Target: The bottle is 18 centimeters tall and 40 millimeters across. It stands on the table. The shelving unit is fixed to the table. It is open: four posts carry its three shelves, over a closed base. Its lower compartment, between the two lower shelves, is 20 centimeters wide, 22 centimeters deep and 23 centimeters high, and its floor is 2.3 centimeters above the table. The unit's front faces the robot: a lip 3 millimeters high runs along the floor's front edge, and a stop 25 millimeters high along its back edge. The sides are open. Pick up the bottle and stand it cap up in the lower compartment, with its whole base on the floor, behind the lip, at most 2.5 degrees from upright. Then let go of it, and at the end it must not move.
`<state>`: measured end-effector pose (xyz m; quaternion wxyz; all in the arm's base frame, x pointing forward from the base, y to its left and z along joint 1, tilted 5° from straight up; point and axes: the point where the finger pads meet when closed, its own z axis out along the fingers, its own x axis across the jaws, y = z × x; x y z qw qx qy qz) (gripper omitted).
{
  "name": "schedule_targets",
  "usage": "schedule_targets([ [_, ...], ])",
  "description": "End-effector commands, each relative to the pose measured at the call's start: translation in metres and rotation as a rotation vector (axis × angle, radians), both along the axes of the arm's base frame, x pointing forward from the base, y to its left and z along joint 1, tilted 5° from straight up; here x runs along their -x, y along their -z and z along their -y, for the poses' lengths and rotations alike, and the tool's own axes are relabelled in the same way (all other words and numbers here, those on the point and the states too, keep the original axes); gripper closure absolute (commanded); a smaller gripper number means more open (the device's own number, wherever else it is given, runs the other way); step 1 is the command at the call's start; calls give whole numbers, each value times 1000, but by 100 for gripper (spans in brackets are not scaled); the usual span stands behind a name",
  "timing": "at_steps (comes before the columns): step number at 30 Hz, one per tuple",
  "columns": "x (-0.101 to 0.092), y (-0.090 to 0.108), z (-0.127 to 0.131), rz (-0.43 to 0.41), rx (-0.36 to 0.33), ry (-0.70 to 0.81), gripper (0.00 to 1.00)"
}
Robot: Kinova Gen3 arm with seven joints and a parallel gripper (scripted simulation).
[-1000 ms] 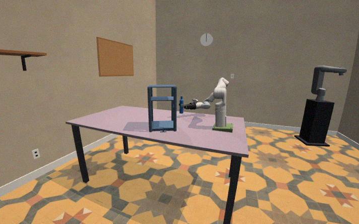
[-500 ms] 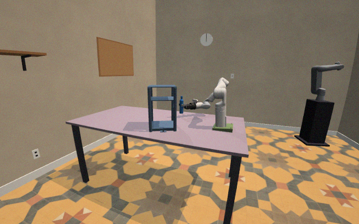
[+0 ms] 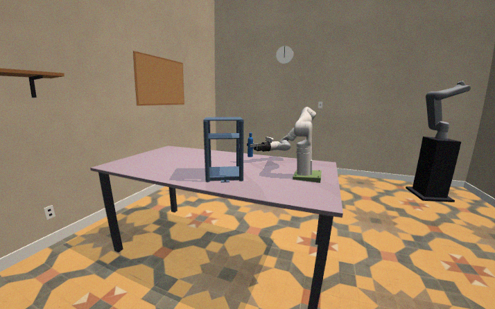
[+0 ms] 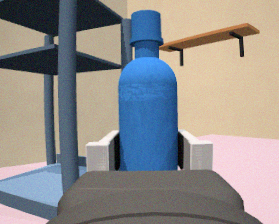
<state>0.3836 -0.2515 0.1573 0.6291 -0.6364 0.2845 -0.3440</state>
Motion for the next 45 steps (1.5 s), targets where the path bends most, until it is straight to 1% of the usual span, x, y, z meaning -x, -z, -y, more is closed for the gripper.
schedule_targets([
  [1,1,-1,-3,1,-1,-1,100],
  [12,5,0,-16,1,-1,-1,100],
  [27,15,2,-47,1,-1,-1,100],
  [29,15,2,-47,1,-1,-1,100],
  [44,28,5,-90,1,-1,-1,100],
  [45,28,5,-90,1,-1,-1,100],
])
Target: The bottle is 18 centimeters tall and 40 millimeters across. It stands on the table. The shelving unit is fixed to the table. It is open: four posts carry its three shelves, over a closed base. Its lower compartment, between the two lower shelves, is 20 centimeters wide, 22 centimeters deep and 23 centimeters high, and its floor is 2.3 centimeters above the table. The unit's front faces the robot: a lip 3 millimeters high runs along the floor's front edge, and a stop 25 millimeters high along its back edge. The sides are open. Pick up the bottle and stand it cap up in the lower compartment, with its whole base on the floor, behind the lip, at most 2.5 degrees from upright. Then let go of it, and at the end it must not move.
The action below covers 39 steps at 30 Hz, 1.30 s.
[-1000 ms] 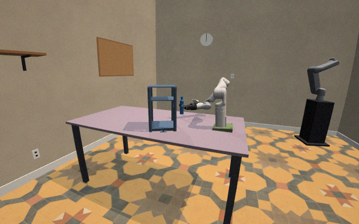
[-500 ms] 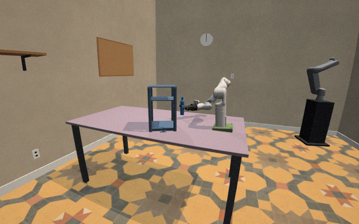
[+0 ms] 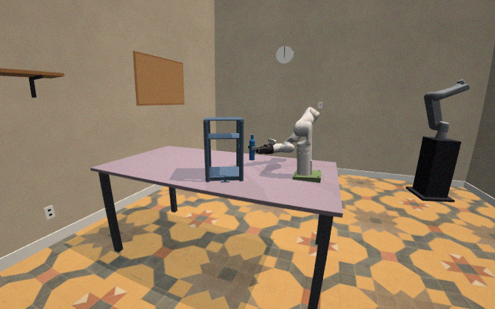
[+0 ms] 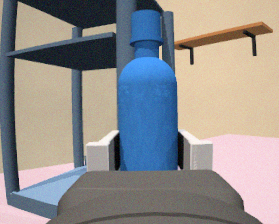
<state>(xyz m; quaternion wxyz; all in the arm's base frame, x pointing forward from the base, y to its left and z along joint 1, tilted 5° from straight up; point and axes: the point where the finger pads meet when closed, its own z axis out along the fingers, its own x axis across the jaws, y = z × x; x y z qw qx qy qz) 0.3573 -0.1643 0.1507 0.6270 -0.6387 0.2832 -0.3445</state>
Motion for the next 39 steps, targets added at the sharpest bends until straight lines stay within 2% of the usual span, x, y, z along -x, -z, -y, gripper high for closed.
schedule_targets([
  [1,2,-2,-3,1,-8,0,100],
  [16,18,2,-54,1,-8,0,100],
  [39,35,5,-109,1,-8,0,100],
])
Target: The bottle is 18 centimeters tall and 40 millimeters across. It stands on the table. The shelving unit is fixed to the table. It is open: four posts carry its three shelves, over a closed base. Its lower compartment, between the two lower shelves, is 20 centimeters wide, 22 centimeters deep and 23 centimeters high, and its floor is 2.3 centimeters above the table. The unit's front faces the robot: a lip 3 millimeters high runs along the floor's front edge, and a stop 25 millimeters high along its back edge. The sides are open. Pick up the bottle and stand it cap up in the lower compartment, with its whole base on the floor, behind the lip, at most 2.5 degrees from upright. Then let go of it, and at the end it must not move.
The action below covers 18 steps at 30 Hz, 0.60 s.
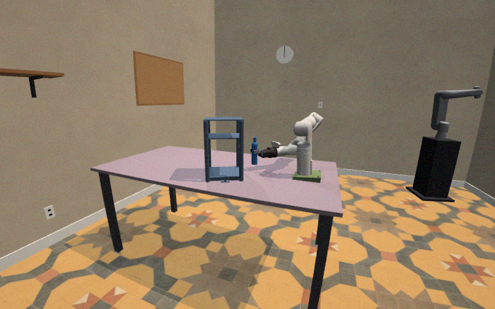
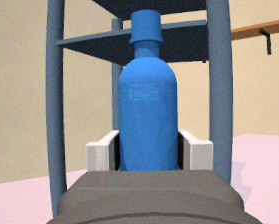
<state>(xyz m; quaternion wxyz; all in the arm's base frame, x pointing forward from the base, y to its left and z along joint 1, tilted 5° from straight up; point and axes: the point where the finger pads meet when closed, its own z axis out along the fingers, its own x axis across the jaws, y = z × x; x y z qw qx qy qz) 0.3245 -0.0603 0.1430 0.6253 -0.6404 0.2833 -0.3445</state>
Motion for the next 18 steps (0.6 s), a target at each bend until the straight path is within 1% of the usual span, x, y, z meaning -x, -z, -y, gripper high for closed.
schedule_targets([
  [1,3,-2,-7,3,-12,0,100],
  [11,9,-1,-29,3,-12,0,100],
  [18,12,0,-37,3,-12,0,100],
])
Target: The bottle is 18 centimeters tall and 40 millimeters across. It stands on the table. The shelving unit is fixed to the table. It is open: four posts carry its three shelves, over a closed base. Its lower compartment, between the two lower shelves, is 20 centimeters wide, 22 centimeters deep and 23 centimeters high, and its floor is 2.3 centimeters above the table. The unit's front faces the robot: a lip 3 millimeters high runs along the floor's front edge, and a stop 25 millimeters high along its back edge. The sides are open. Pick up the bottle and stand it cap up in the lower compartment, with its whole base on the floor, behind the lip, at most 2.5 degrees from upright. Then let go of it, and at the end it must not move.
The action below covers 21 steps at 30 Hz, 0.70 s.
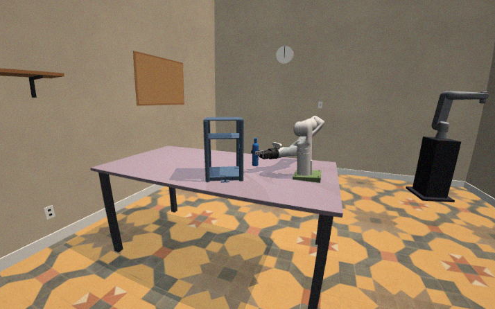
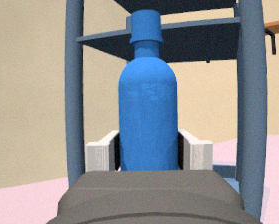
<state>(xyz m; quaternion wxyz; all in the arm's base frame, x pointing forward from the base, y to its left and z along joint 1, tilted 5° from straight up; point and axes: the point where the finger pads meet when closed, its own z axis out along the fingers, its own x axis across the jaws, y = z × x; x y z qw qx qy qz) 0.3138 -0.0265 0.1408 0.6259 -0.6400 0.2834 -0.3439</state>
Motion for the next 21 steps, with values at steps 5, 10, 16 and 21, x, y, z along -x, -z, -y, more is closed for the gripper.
schedule_targets([
  [5,3,-2,-11,4,-11,1,100],
  [10,5,-1,-17,4,-11,1,100],
  [16,6,-1,-21,4,-11,1,100],
  [21,8,-1,-25,4,-11,1,100],
])
